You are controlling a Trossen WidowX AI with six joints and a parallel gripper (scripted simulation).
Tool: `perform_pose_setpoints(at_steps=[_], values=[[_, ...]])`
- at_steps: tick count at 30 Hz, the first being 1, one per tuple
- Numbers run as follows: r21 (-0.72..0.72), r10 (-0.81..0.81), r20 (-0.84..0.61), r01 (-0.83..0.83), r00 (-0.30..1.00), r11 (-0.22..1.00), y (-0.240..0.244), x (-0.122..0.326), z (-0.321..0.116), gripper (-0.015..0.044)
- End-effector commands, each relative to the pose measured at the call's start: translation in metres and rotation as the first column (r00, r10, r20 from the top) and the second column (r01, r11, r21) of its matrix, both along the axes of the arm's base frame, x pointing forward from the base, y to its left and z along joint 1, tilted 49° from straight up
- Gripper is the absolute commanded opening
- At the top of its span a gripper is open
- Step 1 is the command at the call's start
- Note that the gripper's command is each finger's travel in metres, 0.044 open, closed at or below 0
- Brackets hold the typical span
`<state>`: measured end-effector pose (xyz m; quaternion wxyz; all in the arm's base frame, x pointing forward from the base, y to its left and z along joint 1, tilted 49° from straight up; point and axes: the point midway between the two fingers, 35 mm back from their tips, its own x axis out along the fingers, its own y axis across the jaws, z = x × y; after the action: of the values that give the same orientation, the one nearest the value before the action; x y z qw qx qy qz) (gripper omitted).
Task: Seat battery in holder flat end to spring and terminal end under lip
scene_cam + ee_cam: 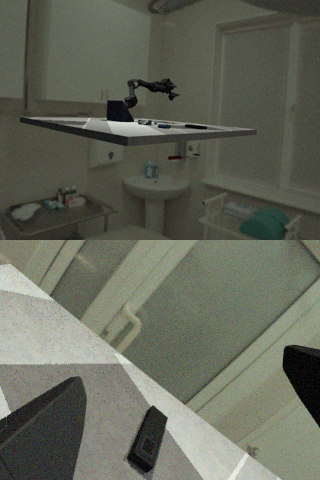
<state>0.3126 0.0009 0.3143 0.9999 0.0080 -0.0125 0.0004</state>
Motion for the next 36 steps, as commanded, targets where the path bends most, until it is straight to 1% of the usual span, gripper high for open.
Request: perform_pose_setpoints(at_steps=[1, 3, 6, 8, 11, 15, 17, 19, 22, 24, 36], values=[[0.005, 0.004, -0.013, -0.004, 1.000, 1.000, 0.000, 0.002, -0.003, 0.0374], [0.049, 0.039, -0.116, -0.033, 0.992, 0.998, 0.002, 0.013, -0.025, 0.0321], [0.184, 0.122, -0.342, -0.061, 0.932, 0.981, 0.004, 0.031, -0.077, 0.0243], [0.284, 0.180, -0.475, -0.044, 0.861, 0.958, 0.005, 0.036, -0.111, 0.0238], [0.423, 0.274, -0.637, 0.030, 0.721, 0.906, 0.006, 0.037, -0.156, 0.0238], [0.572, 0.417, -0.761, 0.210, 0.498, 0.793, 0.009, 0.027, -0.206, 0.0238], [0.617, 0.495, -0.779, 0.327, 0.385, 0.715, 0.011, 0.019, -0.226, 0.0238], [0.635, 0.576, -0.767, 0.455, 0.282, 0.624, 0.013, 0.011, -0.242, 0.0238], [0.603, 0.696, -0.701, 0.649, 0.154, 0.464, 0.016, 0.000, -0.259, 0.0238], [0.565, 0.746, -0.657, 0.728, 0.112, 0.388, 0.017, -0.004, -0.265, 0.0238], [0.559, 0.752, -0.651, 0.738, 0.108, 0.378, 0.019, -0.004, -0.267, 0.0238]])
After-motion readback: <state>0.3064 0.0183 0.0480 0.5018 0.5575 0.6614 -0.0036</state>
